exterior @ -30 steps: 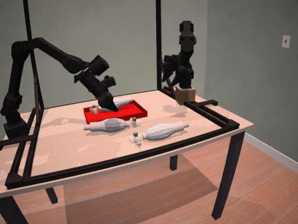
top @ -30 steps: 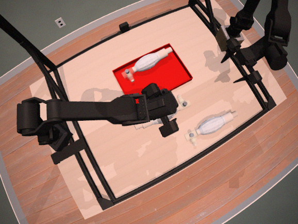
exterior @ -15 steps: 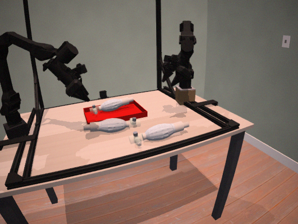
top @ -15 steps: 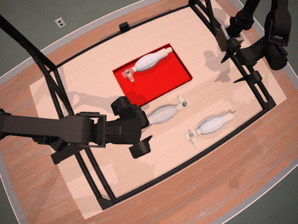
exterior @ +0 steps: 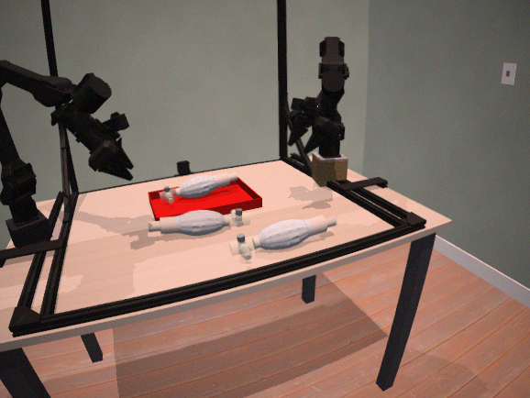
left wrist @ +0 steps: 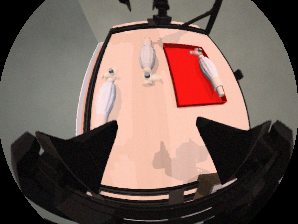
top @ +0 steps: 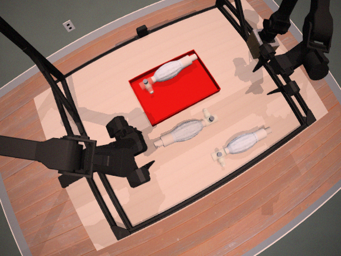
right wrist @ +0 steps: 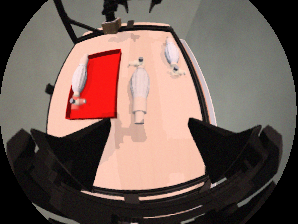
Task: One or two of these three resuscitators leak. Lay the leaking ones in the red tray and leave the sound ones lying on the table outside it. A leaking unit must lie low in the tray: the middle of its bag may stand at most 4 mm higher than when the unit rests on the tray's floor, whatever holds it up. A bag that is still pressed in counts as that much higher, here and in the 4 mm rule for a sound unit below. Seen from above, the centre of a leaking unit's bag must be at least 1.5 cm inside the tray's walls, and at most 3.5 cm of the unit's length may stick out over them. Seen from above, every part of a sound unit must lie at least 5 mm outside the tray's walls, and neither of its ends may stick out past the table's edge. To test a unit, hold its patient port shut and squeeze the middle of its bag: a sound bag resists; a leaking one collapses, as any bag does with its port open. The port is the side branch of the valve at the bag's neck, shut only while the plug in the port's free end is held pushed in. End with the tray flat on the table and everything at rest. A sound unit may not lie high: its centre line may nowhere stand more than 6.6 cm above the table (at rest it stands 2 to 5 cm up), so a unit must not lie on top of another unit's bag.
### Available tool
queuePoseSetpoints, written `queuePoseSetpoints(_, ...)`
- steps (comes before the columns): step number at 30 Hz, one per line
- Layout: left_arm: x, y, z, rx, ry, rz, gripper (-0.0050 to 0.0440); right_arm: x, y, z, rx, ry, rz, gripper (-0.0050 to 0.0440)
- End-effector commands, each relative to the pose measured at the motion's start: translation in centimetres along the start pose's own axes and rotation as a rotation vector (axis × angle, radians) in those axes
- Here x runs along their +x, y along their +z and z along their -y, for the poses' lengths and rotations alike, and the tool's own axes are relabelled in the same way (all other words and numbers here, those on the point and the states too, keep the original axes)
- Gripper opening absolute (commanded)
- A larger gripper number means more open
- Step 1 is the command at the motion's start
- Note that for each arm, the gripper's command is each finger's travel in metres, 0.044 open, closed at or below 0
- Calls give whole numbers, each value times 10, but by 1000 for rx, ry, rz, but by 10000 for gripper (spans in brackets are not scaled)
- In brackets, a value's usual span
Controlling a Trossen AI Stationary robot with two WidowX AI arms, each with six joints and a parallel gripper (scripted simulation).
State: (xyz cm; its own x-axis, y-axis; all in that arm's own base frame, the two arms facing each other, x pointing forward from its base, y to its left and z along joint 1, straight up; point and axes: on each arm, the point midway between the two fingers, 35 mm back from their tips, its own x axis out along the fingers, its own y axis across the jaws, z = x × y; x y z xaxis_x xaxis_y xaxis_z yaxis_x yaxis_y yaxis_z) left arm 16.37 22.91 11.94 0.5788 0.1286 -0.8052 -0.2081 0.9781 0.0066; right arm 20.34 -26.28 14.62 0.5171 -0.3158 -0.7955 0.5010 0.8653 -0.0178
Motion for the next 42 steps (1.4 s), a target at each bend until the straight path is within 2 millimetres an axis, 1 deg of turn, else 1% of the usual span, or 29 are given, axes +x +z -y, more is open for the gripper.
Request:
queuePoseSetpoints(1,0,0,0,-2,1,1,440,-7,-12,-4,1,9,-2,440)
queuePoseSetpoints(5,0,0,0,-2,1,1,440,-7,-12,-4,1,9,-2,440)
queuePoseSetpoints(6,3,6,-10,1,-2,-2,440,-7,-6,-2,-1,0,5,409)
queuePoseSetpoints(11,30,35,-60,15,-14,-9,440,-7,-6,-2,-1,0,5,409)
queuePoseSetpoints(16,70,54,-108,29,-27,-16,440,-7,-6,-2,-1,0,5,409)
queuePoseSetpoints(22,70,54,-108,29,-27,-16,440,-7,-6,-2,-1,0,5,409)
queuePoseSetpoints(23,73,49,-106,18,-41,-23,440,-7,-6,-2,-3,0,5,409)
queuePoseSetpoints(33,129,62,-153,46,-42,-23,440,-7,-6,-2,-3,0,5,409)
queuePoseSetpoints(39,129,62,-153,46,-42,-23,440,-7,-6,-2,-3,0,5,409)
queuePoseSetpoints(40,128,57,-147,33,-53,-30,440,-3,5,4,-1,0,5,409)
queuePoseSetpoints(42,128,57,-147,33,-53,-30,440,7,26,18,3,0,4,409)
